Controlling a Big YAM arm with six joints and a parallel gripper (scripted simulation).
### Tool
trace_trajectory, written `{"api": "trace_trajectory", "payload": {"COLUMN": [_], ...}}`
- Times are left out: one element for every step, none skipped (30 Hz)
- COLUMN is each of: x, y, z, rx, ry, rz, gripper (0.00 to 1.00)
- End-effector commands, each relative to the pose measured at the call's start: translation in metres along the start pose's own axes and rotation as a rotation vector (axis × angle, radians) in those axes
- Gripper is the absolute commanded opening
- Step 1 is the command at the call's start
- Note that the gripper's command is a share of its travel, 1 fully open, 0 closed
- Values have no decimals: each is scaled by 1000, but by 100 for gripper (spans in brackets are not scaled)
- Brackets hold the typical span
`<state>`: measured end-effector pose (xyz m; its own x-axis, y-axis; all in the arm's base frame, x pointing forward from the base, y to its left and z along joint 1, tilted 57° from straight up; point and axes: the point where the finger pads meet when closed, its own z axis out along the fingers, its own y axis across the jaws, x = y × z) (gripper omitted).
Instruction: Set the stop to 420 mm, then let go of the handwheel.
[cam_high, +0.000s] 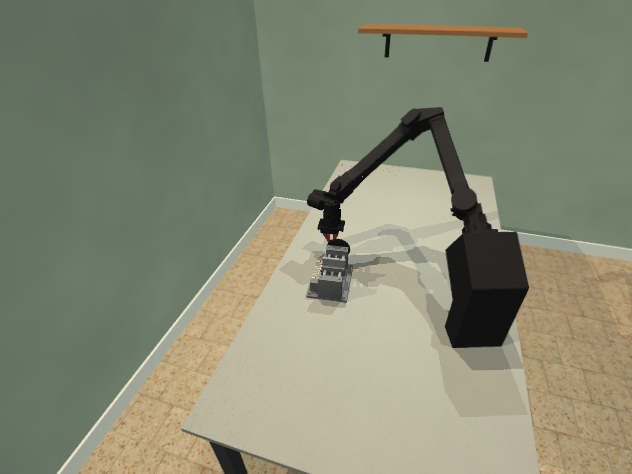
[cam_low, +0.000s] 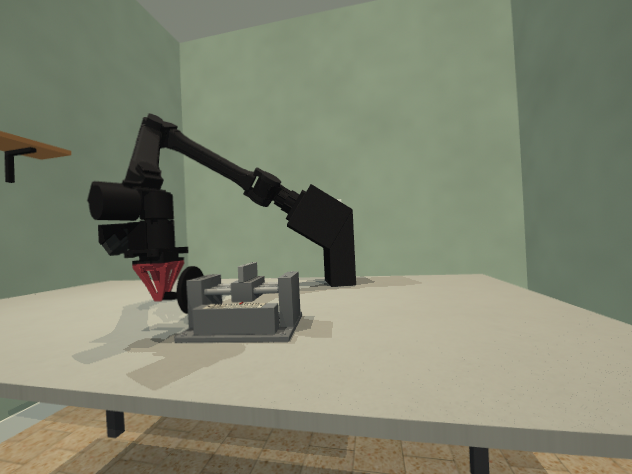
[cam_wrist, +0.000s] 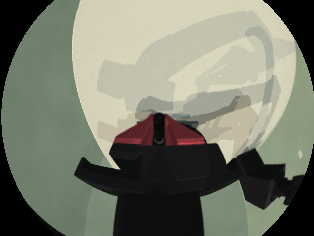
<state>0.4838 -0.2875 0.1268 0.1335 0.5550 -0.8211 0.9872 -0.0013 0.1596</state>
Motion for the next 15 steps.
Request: {"api": "trace_trajectory", "payload": {"x": [-6, -2, 0, -1, -2, -3, -4, -5, -5, -5, -5, -5, -4, -2, 0], "y": [7, 2, -1, -1, 0, 1, 1, 2, 3, 3, 3, 3, 2, -1, -4], "z": [13, 16, 19, 21, 22, 23, 23, 23, 23, 23, 23, 23, 24, 25, 26], "rx": [-11, -5, -3, -4, -5, -7, -9, -10, -11, -11, -11, -11, -9, -6, -3], "ry": [-7, -4, -2, -3, -4, -5, -6, -6, -7, -7, -7, -7, -6, -4, -3], "rz": [15, 7, 4, 5, 7, 9, 11, 13, 14, 14, 14, 14, 12, 8, 4], "gripper": [6, 6, 6, 6, 6, 6, 6, 6, 6, 6, 6, 6, 6, 6, 6]}}
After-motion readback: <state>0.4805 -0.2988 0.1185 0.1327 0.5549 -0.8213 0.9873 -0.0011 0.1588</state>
